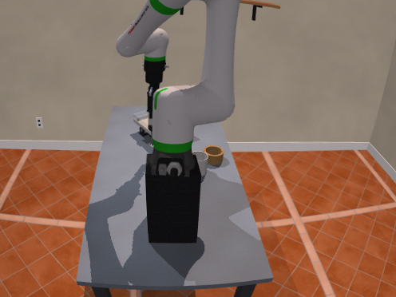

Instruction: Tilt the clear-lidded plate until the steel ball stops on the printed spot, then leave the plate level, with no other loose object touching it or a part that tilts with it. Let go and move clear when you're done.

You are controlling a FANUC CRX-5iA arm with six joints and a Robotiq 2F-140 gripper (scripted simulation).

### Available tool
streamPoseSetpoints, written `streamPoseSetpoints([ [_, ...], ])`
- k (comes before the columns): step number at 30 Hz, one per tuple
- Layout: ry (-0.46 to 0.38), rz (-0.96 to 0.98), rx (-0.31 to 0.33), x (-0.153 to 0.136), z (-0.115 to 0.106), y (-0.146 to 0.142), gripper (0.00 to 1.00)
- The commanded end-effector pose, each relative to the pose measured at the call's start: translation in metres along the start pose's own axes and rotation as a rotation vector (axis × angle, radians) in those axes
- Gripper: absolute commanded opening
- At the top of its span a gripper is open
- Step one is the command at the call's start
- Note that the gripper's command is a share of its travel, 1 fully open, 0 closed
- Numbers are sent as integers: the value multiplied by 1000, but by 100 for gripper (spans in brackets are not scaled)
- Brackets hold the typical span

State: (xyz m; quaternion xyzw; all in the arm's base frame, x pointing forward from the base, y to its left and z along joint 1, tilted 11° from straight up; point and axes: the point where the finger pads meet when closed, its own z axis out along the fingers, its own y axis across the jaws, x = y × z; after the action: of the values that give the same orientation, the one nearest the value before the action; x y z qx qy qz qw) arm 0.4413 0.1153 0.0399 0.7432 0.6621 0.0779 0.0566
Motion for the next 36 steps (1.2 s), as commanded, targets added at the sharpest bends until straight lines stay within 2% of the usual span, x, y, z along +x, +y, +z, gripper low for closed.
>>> streamPoseSetpoints([
  [1, 0, 0, 0, 0, 0, 0, 42],
  [36, 0, 0, -1, 1, 20, -1, 42],
])
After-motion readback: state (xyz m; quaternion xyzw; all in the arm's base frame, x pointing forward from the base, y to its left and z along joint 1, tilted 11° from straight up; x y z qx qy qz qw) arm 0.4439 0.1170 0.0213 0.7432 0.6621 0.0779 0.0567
